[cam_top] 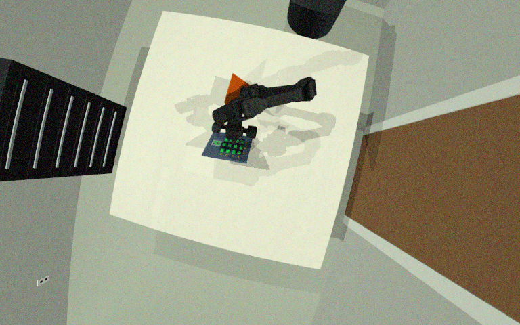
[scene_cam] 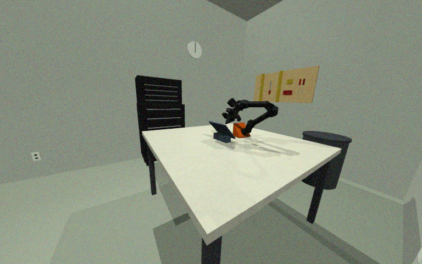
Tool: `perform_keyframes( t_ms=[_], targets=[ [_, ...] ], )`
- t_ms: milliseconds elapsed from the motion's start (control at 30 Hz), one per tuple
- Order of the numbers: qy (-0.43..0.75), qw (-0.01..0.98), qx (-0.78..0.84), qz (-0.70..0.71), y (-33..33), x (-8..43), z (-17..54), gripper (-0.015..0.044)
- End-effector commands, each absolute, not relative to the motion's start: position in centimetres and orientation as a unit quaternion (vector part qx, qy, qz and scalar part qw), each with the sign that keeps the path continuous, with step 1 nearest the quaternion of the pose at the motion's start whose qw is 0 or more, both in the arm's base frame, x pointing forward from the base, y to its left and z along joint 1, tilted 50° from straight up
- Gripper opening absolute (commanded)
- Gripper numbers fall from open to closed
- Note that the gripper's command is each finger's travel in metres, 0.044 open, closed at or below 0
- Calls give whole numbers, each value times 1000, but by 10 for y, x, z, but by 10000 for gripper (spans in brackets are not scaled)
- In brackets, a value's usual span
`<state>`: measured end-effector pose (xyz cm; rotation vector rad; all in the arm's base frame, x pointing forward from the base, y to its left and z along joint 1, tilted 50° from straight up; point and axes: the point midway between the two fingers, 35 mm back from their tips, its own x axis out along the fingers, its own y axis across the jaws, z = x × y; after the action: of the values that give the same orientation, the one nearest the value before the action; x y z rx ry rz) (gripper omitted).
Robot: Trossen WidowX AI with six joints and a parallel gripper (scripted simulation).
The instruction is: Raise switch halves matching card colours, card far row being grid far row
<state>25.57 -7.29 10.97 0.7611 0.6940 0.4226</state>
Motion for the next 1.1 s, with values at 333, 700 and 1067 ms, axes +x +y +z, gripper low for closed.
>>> perform_keyframes(
  t_ms=[333, 700, 1067],
  targets=[
    [327, 847, 367, 203, -63, 262, 104, 0],
    [328, 847, 367, 203, -55, 271, 98, 0],
    [328, 847, 367, 203, -54, 272, 98, 0]
  ],
)
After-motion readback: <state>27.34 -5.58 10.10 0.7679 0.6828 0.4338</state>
